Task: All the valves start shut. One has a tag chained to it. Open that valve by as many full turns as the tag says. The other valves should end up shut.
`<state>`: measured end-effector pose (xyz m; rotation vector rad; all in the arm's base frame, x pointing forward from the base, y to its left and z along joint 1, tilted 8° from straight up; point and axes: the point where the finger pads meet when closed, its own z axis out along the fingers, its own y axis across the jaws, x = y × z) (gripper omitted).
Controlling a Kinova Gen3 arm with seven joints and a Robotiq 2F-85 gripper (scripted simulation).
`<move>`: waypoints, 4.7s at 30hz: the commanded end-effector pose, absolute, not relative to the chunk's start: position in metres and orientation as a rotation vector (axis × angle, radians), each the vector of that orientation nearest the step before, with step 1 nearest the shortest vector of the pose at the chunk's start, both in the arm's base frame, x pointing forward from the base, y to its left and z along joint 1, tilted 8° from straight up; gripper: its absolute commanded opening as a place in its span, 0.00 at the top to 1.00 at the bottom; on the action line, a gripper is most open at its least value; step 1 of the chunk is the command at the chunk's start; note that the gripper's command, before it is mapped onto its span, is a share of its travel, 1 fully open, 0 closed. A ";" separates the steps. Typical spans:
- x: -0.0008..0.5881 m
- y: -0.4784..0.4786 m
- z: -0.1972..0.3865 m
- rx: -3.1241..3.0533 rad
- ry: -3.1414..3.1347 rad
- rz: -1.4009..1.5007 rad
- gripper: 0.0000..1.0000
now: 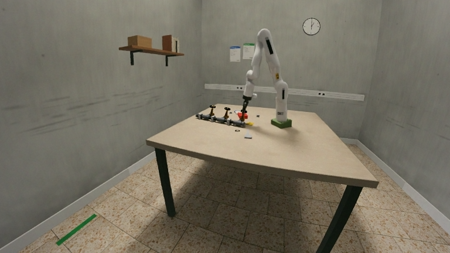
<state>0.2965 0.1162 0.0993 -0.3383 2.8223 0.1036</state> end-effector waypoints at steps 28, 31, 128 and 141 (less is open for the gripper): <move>0.297 0.116 0.100 -1.915 2.117 -0.141 0.36; 0.297 0.116 0.100 -1.939 2.096 -0.146 0.36; 0.297 0.116 0.100 -0.776 2.735 0.054 0.00; 0.297 0.116 0.100 0.180 2.861 0.195 0.00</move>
